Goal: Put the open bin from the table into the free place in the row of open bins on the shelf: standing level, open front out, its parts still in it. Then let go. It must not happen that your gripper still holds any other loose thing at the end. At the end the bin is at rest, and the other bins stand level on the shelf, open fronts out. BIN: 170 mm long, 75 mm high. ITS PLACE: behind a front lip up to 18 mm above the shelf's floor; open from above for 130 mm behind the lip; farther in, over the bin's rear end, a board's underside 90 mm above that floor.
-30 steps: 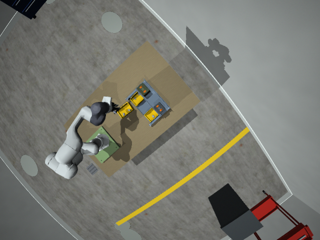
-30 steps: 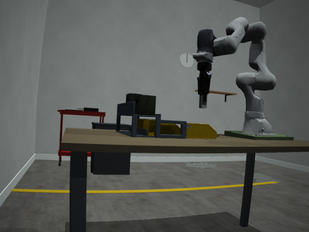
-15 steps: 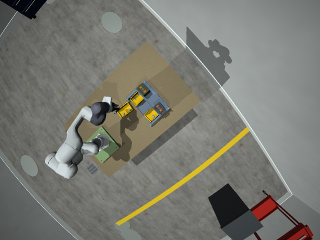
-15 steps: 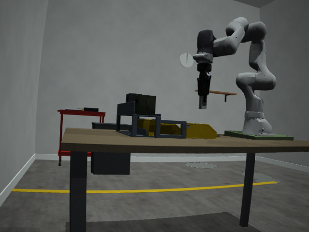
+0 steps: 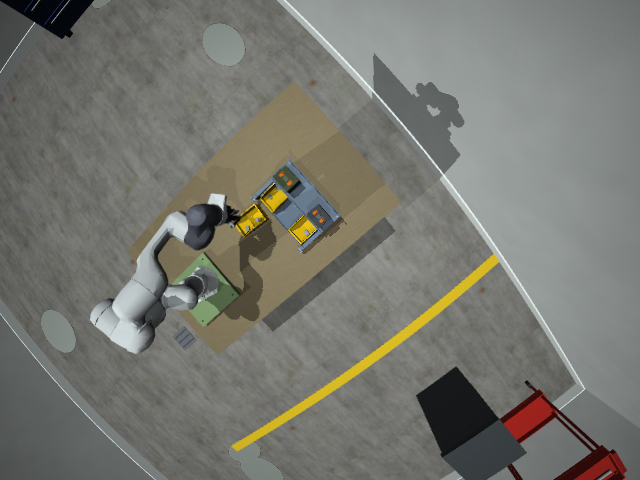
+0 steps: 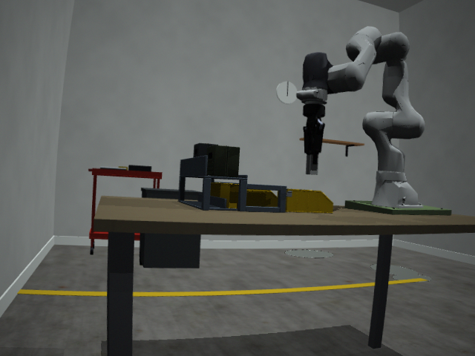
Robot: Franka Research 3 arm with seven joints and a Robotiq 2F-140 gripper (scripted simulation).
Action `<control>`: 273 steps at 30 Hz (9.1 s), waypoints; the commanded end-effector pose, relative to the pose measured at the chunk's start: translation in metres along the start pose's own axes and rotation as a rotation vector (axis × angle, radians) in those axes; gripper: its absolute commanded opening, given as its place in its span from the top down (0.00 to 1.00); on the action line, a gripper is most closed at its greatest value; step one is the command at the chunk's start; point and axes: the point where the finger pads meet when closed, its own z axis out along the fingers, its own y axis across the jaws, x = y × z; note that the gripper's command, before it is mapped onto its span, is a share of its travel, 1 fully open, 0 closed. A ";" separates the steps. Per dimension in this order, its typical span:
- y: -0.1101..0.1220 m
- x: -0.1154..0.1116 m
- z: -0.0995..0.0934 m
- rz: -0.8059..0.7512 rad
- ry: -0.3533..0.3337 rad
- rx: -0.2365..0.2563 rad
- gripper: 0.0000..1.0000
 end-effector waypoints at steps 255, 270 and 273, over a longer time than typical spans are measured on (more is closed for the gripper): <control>-0.003 0.005 0.084 -0.007 0.010 0.010 1.00; -0.003 0.004 0.071 -0.007 0.010 0.010 1.00; -0.003 0.004 0.068 -0.007 0.010 0.010 1.00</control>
